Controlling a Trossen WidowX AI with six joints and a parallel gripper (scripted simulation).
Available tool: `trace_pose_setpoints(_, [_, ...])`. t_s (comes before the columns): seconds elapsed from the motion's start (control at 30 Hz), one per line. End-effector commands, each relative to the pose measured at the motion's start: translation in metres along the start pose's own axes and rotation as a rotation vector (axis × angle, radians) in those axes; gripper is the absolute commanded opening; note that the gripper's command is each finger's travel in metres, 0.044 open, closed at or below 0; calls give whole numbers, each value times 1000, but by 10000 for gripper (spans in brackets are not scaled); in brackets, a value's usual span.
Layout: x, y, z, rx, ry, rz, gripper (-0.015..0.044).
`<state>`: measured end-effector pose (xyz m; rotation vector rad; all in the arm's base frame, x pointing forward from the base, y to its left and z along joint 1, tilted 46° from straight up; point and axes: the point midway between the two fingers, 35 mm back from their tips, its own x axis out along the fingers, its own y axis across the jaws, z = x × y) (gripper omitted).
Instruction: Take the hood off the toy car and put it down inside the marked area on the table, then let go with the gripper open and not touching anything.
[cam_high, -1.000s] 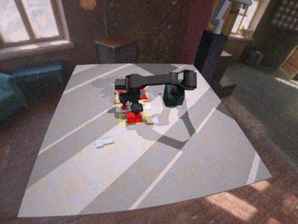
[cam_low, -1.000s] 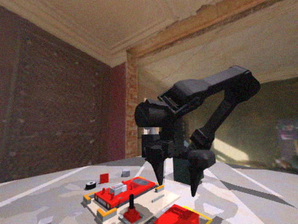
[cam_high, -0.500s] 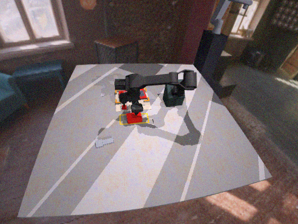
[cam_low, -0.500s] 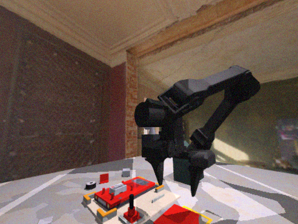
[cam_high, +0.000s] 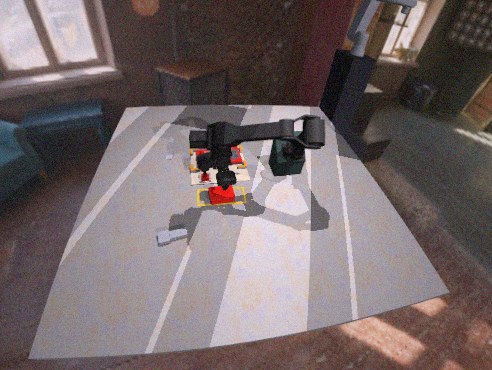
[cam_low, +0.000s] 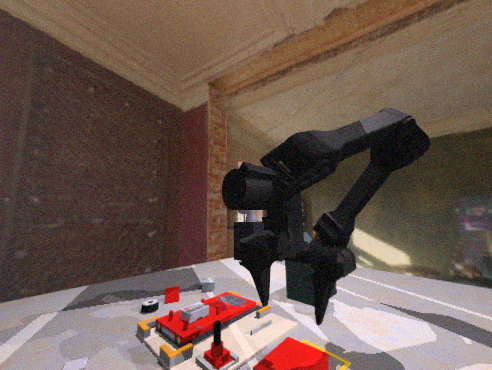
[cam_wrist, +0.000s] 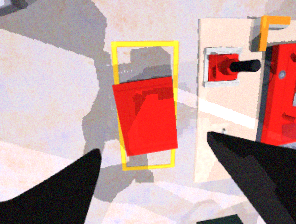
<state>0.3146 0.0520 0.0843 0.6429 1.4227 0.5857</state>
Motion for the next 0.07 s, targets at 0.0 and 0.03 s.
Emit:
trace_pose_setpoints(0.0, [-1, 0, 0, -4, -2, 0, 440])
trace_pose_setpoints(0.03, [-1, 0, 0, -4, -2, 0, 440])
